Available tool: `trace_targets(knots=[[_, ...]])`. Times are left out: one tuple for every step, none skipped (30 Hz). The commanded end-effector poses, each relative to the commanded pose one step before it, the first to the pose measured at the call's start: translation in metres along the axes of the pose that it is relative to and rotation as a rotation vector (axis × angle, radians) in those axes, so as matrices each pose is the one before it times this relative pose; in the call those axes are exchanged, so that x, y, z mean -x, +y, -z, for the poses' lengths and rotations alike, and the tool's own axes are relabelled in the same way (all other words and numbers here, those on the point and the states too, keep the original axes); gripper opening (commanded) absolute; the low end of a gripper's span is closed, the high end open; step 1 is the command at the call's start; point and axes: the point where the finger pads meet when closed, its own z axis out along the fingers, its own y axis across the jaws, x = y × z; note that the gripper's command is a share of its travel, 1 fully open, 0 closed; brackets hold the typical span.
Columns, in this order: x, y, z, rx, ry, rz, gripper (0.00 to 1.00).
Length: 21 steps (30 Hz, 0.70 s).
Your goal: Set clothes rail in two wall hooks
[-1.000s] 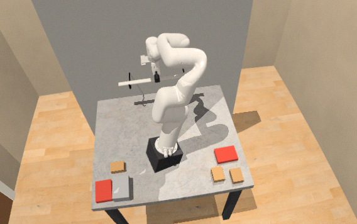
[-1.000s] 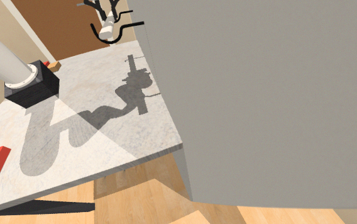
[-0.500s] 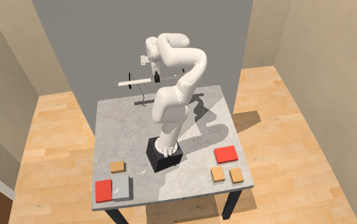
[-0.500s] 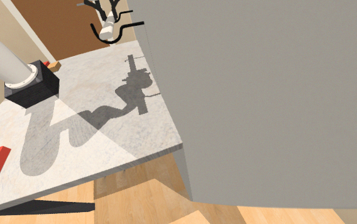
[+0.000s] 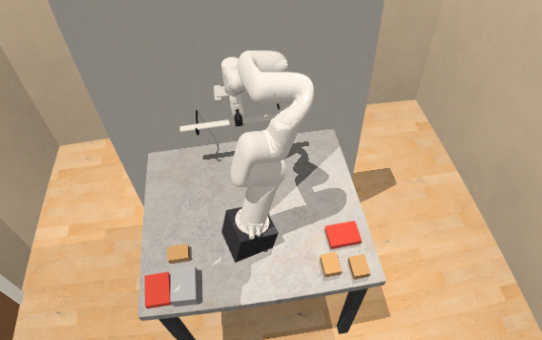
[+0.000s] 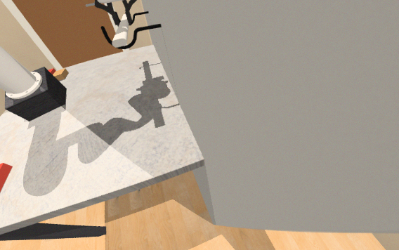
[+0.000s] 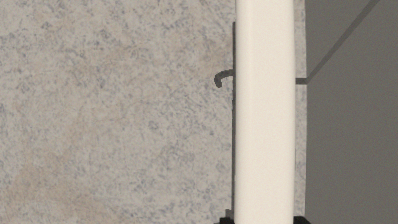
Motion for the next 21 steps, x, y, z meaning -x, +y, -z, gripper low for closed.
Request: trace_targets(knots=[[-0.00008, 0.00141, -0.00147, 0.00427, 0.001, -0.00065, 0.0], [0.0, 0.0, -0.00067, 0.0, 0.0, 0.0, 0.0], [0.0, 0.0, -0.00067, 0.0, 0.0, 0.0, 0.0], [0.0, 0.0, -0.00067, 0.0, 0.0, 0.0, 0.0], [0.0, 0.0, -0.00067, 0.0, 0.0, 0.0, 0.0], [0.0, 0.0, -0.00067, 0.0, 0.0, 0.0, 0.0], [0.0, 0.0, -0.00067, 0.0, 0.0, 0.0, 0.0], [0.0, 0.0, -0.00033, 0.0, 0.0, 0.0, 0.0], [0.0, -0.00001, 0.00008, -0.00003, 0.00001, 0.00001, 0.0], [0.0, 0.0, -0.00002, 0.00001, -0.00001, 0.0, 0.0], [0.0, 0.0, 0.0, 0.0, 0.0, 0.0, 0.0], [0.0, 0.0, 0.0, 0.0, 0.0, 0.0, 0.0], [0.0, 0.00001, -0.00004, 0.00001, -0.00001, 0.0, 0.0], [0.0, 0.0, -0.00001, 0.0, 0.0, 0.0, 0.0], [0.0, 0.0, 0.0, 0.0, 0.0, 0.0, 0.0], [0.0, 0.0, 0.0, 0.0, 0.0, 0.0, 0.0], [0.0, 0.0, 0.0, 0.0, 0.0, 0.0, 0.0], [0.0, 0.0, 0.0, 0.0, 0.0, 0.0, 0.0], [0.0, 0.0, 0.0, 0.0, 0.0, 0.0, 0.0], [0.0, 0.00002, 0.00009, 0.00008, 0.00002, 0.0, 0.0], [0.0, 0.0, -0.00002, -0.00001, 0.0, 0.0, 0.0]])
